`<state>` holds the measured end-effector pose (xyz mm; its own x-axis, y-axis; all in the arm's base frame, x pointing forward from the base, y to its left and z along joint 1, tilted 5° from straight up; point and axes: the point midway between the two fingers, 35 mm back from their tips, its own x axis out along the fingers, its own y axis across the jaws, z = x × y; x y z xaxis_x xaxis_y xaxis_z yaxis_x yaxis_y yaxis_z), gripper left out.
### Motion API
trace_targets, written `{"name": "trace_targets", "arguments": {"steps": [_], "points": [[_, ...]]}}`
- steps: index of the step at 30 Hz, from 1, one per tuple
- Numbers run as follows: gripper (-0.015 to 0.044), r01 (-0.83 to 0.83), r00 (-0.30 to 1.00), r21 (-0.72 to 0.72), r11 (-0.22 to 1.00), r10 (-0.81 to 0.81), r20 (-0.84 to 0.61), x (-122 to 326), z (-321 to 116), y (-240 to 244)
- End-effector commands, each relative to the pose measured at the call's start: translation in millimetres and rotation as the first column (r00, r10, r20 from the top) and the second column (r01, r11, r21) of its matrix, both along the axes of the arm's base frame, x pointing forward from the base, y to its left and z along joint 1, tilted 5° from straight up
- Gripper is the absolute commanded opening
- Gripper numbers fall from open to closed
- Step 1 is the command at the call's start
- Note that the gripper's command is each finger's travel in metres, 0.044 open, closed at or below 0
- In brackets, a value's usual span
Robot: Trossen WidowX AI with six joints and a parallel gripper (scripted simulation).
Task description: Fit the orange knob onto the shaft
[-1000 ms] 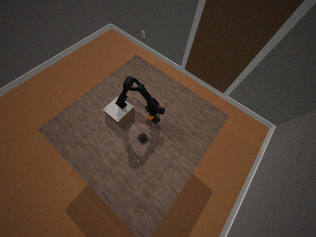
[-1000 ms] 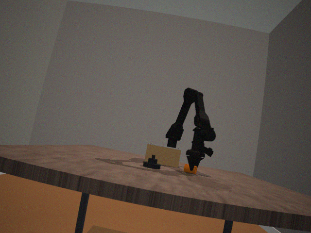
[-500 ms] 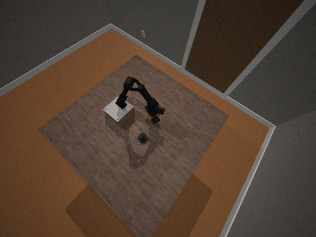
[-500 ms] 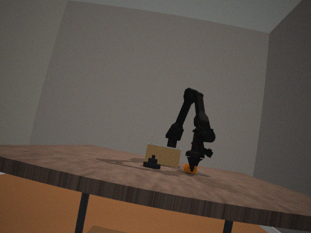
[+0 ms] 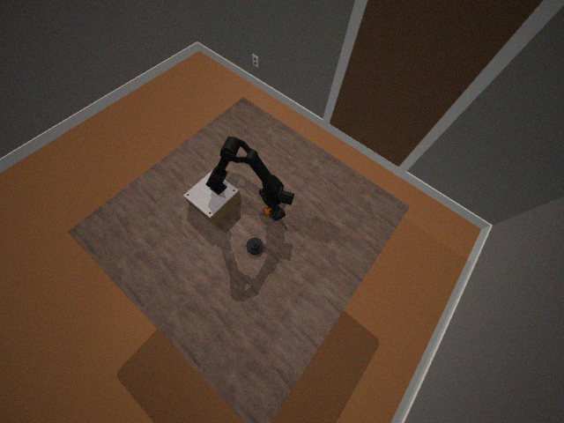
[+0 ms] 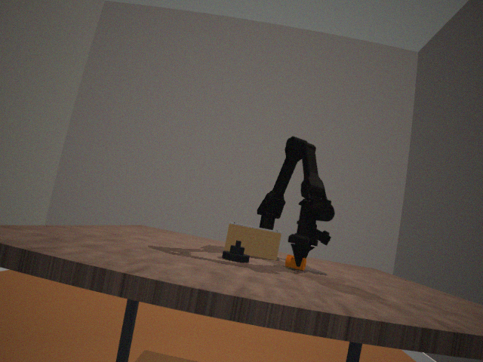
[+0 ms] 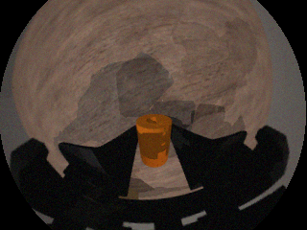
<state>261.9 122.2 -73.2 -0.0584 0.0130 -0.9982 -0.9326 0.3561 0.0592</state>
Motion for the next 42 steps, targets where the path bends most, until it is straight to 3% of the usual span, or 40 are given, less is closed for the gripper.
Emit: {"name": "trace_targets", "arguments": {"steps": [1,22,42], "points": [[0.0181,-0.001,1.000,0.018,1.000,0.000,0.006,-0.2,0.8,-0.7],[0.0181,-0.001,0.991,0.339,0.941,-0.045,0.126,-6.2,12.8,-20.1],[0.0181,-0.039,0.969,0.606,0.794,-0.118,0.217,-14.0,17.1,-40.9]]}}
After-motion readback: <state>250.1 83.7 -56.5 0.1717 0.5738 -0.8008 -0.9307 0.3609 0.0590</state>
